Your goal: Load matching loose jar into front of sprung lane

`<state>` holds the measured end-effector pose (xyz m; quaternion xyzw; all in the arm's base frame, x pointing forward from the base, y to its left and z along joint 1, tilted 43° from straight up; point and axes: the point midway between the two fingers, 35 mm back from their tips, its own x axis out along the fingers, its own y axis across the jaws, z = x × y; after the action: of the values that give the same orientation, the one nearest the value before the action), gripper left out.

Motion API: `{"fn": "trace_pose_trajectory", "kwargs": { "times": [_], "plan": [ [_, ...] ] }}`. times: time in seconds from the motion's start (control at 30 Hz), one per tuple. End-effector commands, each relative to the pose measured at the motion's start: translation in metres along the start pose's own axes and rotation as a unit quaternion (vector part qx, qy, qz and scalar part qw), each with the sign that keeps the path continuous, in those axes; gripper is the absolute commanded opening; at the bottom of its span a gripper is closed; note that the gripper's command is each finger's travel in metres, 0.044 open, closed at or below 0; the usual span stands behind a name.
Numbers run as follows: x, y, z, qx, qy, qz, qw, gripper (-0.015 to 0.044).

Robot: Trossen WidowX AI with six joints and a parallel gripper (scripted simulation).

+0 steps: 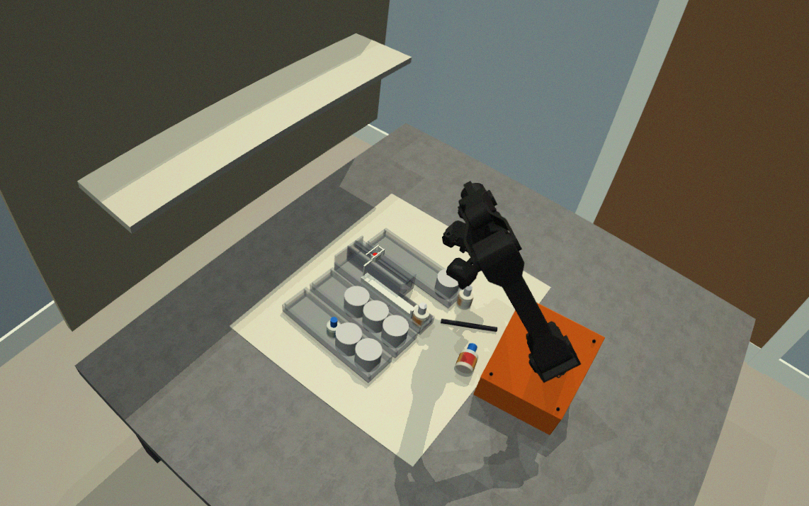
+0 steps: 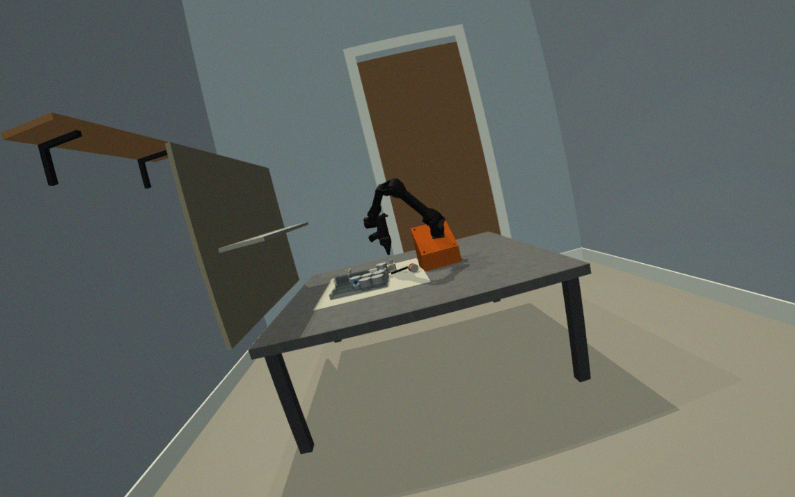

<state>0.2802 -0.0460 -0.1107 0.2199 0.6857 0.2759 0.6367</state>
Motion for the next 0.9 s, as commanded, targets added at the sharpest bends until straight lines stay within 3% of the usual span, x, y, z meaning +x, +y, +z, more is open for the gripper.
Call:
{"fn": "trace_pose_trajectory", "kwargs": {
  "times": [0.0,0.87],
  "plan": [
    [0.020,0.003,-0.002,0.004,0.004,0.006,1.000,0.0440],
    [0.064,0.005,-0.003,0.004,0.004,0.007,1.000,0.0440]
  ]
}}
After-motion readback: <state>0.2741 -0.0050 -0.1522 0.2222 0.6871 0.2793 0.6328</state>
